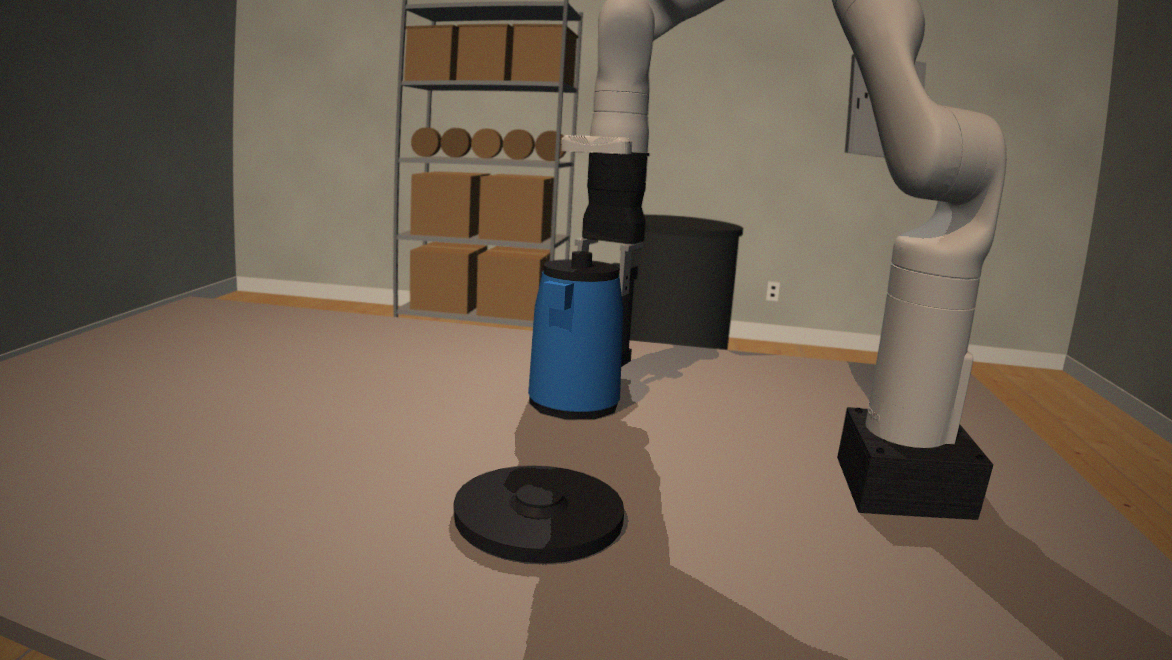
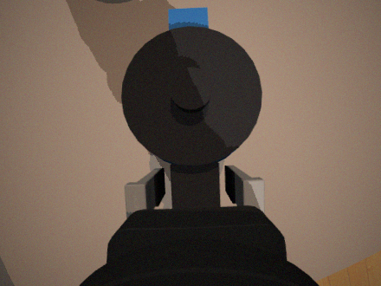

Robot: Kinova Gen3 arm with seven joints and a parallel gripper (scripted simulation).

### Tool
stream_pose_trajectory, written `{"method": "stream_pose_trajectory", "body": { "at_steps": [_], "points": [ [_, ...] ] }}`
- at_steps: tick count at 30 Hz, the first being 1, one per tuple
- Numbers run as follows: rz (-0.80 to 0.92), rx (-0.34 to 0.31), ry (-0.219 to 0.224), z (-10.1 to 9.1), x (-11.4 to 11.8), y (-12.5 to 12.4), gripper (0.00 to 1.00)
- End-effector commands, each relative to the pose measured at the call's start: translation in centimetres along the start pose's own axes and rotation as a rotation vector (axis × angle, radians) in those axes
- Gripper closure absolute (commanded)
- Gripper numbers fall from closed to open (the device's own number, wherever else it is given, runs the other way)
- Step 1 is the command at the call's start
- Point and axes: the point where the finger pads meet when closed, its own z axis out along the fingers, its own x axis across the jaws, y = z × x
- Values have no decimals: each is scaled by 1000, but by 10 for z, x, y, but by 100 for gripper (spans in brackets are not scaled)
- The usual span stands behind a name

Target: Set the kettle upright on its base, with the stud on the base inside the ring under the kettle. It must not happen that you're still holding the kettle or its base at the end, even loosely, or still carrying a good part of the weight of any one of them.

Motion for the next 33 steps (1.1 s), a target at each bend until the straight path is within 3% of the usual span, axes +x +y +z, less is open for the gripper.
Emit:
{"method": "stream_pose_trajectory", "body": {
  "at_steps": [1,6,7,33],
  "points": [
    [0,-1,1,-1,0,0,0],
    [0,-1,1,-1,0,0,0],
    [0,-1,1,-1,0,0,100],
    [0,-1,1,-1,0,0,100]
  ]
}}
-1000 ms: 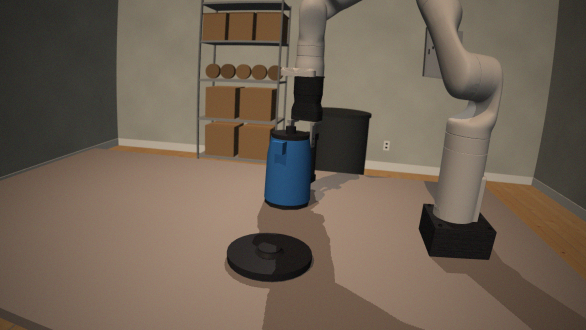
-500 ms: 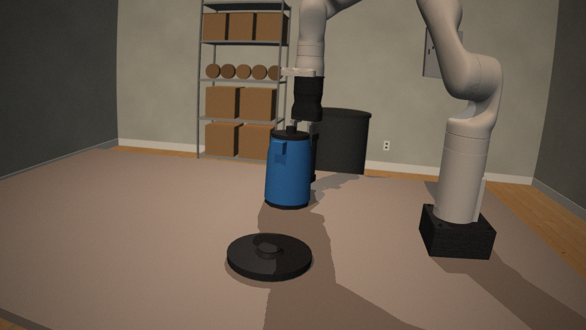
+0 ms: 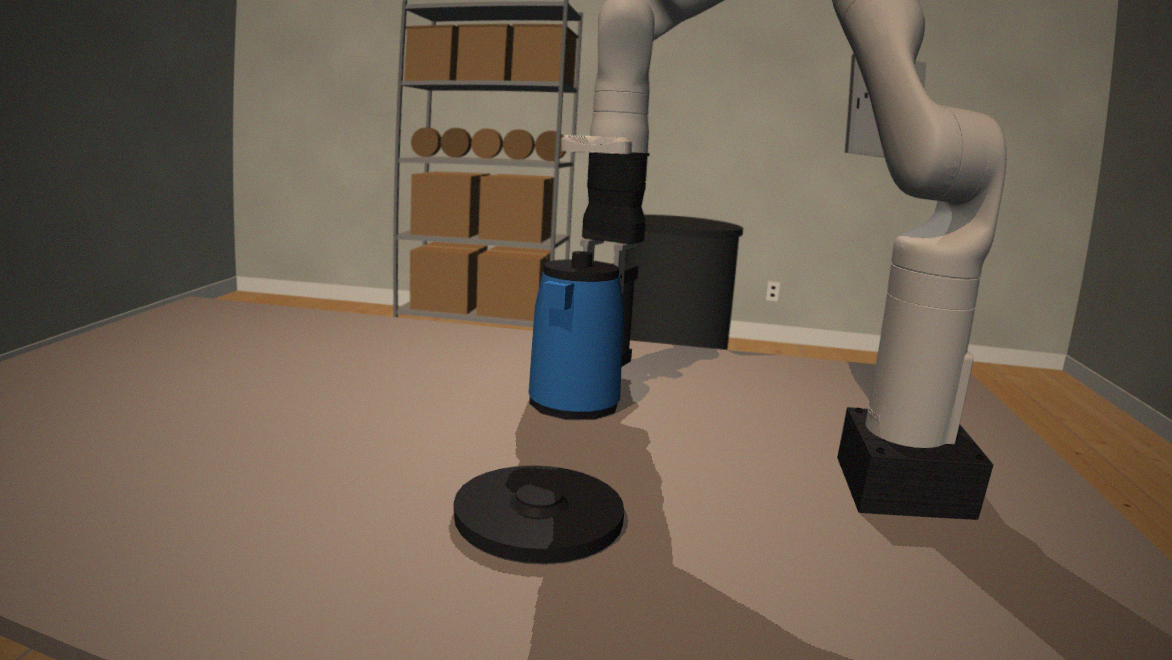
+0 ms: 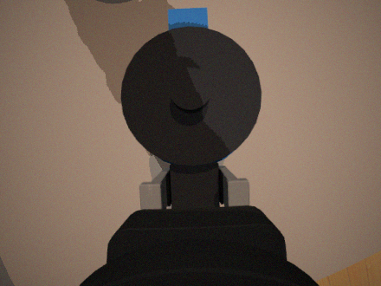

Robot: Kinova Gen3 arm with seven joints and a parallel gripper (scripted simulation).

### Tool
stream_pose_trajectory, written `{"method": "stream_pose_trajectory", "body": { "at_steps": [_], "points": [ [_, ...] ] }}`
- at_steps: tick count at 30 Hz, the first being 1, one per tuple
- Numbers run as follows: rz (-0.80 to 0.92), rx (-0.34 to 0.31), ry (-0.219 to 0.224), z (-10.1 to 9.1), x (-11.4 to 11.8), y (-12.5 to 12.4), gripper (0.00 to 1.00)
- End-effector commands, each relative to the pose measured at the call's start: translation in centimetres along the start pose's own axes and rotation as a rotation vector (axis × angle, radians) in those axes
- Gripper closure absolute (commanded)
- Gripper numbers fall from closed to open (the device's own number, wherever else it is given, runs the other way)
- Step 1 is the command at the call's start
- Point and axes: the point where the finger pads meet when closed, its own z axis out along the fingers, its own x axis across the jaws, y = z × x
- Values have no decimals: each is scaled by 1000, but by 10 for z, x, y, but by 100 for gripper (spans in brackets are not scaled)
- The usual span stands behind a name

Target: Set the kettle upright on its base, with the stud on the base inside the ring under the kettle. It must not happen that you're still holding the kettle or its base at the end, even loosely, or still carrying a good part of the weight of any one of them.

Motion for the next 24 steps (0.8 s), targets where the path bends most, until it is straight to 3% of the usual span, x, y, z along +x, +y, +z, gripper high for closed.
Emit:
{"method": "stream_pose_trajectory", "body": {
  "at_steps": [1,24],
  "points": [
    [0,-1,1,-1,0,0,100],
    [0,-1,1,-1,0,0,100]
  ]
}}
